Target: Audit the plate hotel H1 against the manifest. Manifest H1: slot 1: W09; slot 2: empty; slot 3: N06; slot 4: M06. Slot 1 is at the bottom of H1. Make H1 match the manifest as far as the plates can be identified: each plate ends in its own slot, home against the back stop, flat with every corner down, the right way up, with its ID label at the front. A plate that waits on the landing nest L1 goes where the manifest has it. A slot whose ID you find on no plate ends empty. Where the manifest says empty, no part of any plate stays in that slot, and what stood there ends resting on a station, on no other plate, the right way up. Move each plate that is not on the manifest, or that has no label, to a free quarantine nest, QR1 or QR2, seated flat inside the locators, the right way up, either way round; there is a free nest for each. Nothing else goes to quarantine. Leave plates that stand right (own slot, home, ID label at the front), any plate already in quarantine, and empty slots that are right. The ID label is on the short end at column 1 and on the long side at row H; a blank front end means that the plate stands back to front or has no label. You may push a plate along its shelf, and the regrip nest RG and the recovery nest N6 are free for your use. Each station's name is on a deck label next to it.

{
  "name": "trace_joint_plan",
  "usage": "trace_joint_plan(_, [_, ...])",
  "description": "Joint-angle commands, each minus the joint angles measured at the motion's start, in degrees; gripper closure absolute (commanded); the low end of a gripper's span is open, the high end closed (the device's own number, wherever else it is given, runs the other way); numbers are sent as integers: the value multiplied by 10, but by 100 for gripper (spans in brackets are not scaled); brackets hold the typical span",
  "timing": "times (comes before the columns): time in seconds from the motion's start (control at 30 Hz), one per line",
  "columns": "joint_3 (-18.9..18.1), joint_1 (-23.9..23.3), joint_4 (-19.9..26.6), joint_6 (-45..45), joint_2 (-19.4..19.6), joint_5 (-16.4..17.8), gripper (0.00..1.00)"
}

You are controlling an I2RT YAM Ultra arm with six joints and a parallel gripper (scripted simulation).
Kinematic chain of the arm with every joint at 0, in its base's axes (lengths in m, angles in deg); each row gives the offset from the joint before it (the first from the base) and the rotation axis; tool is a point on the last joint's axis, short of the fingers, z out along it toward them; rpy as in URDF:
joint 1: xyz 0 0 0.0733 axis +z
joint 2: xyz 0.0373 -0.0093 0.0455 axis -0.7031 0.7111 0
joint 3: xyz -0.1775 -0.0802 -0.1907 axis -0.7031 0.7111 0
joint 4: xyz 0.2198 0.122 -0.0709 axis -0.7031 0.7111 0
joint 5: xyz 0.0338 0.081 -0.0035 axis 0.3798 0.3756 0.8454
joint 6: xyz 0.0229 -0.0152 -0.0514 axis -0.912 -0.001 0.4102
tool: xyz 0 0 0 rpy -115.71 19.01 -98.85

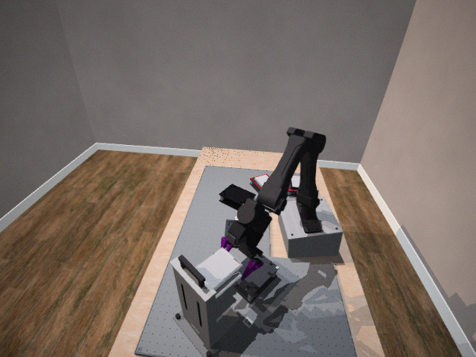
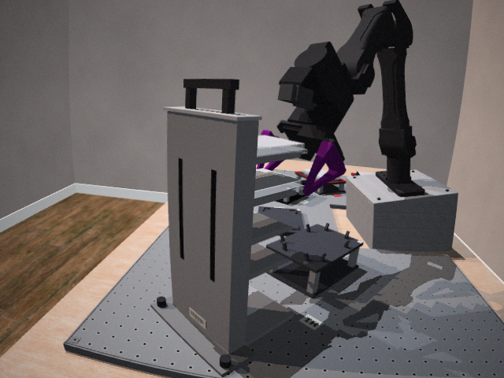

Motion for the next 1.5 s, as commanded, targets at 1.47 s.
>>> trace_joint_plan(1.47, [-9,0,-2,1,-6,0,14])
